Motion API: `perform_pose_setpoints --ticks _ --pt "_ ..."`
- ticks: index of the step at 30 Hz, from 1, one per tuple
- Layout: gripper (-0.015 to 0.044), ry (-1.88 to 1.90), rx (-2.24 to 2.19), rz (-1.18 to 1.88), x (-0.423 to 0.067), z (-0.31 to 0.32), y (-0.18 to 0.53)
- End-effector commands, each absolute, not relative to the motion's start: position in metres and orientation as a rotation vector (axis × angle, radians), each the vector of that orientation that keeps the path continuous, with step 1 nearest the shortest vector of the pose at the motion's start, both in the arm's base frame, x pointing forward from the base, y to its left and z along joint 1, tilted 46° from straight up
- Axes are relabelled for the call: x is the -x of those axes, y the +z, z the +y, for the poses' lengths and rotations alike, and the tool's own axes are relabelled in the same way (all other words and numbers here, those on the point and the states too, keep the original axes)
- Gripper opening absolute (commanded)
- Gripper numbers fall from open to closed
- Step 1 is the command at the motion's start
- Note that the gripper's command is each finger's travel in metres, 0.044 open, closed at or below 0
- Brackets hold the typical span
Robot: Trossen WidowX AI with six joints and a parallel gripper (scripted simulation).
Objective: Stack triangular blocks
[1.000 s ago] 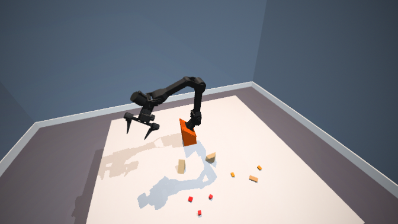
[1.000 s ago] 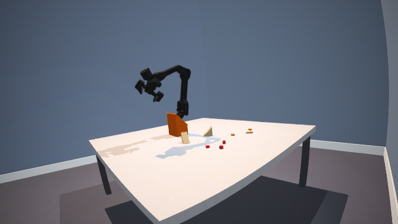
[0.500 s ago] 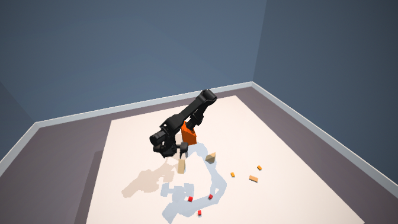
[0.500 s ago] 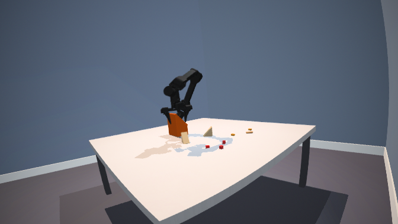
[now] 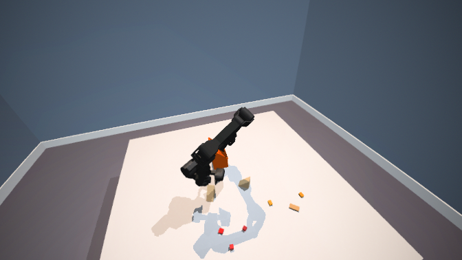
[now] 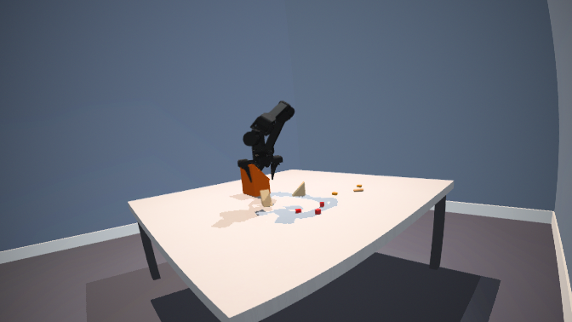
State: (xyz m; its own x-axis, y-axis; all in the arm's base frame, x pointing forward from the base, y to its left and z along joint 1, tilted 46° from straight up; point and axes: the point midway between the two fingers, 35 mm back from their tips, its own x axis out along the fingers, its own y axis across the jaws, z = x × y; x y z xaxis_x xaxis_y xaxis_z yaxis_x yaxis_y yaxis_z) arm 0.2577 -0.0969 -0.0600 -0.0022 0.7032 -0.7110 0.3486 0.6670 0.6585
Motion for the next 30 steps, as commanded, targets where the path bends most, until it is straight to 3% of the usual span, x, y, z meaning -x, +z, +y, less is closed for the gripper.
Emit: perform_pose_setpoints --ticks 1,30 --pt "0.044 0.343 -0.883 1.617 -0.257 -0.093 -0.065" --pt "0.044 0.341 -0.883 1.616 -0.262 -0.057 -0.097"
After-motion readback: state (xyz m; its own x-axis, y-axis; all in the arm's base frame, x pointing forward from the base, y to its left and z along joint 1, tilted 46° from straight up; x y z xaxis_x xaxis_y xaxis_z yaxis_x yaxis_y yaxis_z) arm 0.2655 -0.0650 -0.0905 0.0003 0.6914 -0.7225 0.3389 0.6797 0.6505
